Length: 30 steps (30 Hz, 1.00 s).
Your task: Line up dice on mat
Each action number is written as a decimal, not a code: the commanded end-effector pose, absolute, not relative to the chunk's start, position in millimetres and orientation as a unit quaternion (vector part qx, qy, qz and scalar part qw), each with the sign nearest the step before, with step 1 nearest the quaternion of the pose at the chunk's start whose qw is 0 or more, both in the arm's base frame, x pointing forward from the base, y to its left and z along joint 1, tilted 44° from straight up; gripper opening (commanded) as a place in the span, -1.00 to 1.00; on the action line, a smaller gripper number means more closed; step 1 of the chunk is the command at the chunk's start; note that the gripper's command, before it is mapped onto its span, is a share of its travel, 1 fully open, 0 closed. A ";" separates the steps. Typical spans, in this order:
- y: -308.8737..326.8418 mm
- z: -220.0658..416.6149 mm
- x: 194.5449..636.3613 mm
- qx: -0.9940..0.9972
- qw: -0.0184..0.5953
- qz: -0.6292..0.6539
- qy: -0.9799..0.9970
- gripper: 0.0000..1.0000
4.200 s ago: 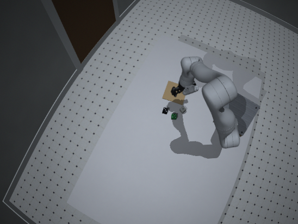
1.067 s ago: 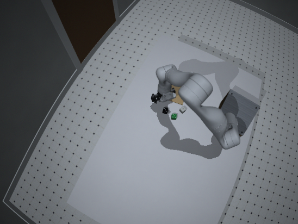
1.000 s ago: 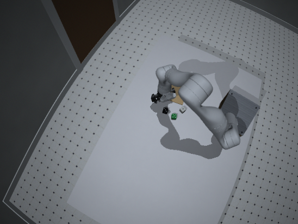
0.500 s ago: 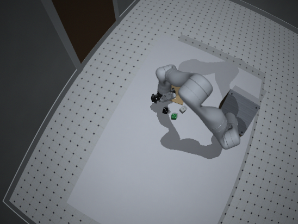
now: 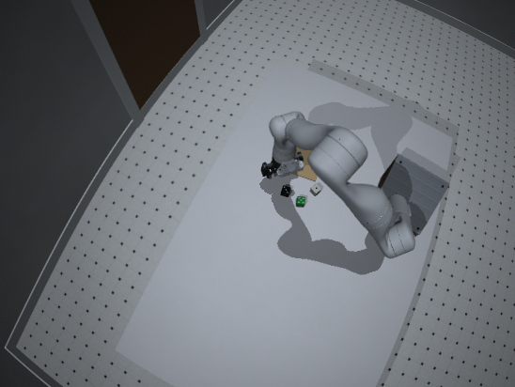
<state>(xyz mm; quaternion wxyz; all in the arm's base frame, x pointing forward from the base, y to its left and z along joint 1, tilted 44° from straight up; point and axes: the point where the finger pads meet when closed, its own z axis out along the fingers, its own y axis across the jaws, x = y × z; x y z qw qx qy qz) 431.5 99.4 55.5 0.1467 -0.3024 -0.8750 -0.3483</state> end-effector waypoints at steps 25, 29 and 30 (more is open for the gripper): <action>100.8 61.8 368.4 -0.303 0.146 -0.348 -0.875 1.00; 100.8 62.0 366.3 -0.303 0.146 -0.348 -0.875 1.00; 100.8 62.0 366.0 -0.303 0.146 -0.348 -0.875 1.00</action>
